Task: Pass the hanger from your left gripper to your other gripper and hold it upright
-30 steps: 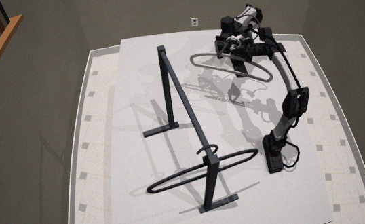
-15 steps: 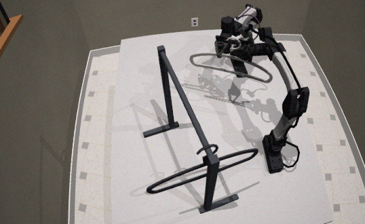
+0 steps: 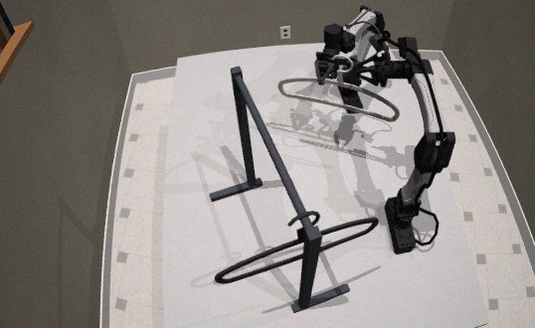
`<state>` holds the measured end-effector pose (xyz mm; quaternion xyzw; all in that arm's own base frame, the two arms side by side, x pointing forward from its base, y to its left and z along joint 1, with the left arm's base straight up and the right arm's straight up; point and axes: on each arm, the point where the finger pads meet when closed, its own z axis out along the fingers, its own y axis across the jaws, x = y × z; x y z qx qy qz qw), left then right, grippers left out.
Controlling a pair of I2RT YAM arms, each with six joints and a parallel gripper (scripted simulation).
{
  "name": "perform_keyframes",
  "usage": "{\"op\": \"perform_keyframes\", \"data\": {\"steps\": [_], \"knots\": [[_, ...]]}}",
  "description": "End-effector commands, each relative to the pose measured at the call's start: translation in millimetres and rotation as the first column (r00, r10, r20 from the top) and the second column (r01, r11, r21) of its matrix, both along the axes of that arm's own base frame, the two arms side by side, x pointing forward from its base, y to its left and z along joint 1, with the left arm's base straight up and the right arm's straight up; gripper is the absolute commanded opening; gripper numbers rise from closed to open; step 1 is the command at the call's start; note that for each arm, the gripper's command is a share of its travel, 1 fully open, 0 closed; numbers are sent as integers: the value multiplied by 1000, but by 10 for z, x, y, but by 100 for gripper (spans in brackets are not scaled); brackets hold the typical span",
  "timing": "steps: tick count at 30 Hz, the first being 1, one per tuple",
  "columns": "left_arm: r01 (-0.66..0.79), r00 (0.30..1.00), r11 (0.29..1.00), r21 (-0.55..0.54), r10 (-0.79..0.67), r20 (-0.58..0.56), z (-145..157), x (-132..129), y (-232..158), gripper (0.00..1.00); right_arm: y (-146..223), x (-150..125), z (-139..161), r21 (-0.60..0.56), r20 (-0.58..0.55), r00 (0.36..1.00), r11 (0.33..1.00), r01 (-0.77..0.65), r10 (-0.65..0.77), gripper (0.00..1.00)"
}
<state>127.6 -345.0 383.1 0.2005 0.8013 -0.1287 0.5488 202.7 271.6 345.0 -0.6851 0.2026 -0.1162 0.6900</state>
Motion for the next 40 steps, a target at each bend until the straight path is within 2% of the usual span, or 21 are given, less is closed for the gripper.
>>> {"op": "perform_keyframes", "data": {"steps": [1,40], "knots": [[-61,998,998,-22,61,-6,180,-62,202,44,4,-23,162,30,27,1000,1000,-6,5,0],[-64,998,997,-32,64,-9,210,-48,233,44,5,-23,160,29,26,1000,1000,-5,5,0]]}}
